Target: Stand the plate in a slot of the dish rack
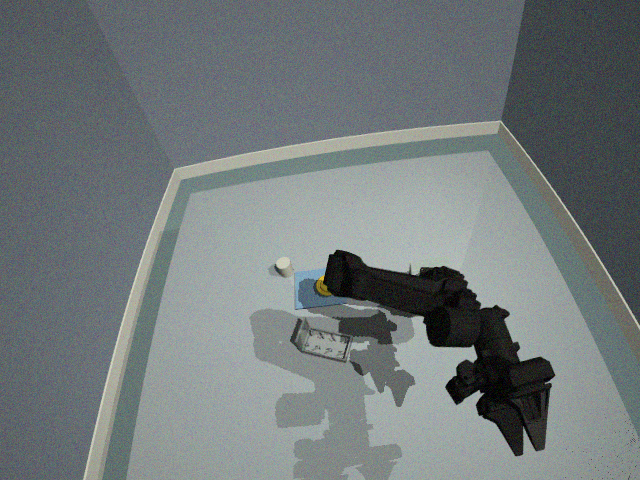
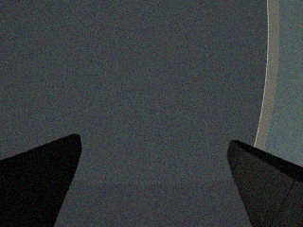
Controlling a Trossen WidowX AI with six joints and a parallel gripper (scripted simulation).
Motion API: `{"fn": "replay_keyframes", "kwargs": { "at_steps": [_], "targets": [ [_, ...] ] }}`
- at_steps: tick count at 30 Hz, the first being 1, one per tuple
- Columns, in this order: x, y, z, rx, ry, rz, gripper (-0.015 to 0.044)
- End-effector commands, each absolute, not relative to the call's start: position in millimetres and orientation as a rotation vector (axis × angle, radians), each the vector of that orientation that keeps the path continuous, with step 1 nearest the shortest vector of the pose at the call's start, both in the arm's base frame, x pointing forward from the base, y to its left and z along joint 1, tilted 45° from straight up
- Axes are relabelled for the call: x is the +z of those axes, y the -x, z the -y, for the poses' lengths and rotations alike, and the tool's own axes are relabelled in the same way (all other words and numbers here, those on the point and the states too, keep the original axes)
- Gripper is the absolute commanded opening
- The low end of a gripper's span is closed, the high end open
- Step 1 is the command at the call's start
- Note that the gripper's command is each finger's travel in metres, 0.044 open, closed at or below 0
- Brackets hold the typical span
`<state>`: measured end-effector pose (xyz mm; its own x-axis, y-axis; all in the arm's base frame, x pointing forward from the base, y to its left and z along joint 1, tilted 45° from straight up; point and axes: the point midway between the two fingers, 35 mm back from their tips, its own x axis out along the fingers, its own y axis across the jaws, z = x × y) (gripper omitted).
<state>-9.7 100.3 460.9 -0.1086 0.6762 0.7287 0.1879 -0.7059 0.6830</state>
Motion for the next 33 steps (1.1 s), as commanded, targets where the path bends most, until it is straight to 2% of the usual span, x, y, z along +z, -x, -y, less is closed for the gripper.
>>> {"fn": "replay_keyframes", "kwargs": {
  "at_steps": [1, 20, 33],
  "targets": [
    [461, 10, -101, 1.871, -1.808, -0.946, 0.04],
    [457, 36, -129, 1.786, -1.51, -0.53, 0.04],
    [451, 55, -174, 1.722, -1.133, -0.221, 0.04]
  ]
}}
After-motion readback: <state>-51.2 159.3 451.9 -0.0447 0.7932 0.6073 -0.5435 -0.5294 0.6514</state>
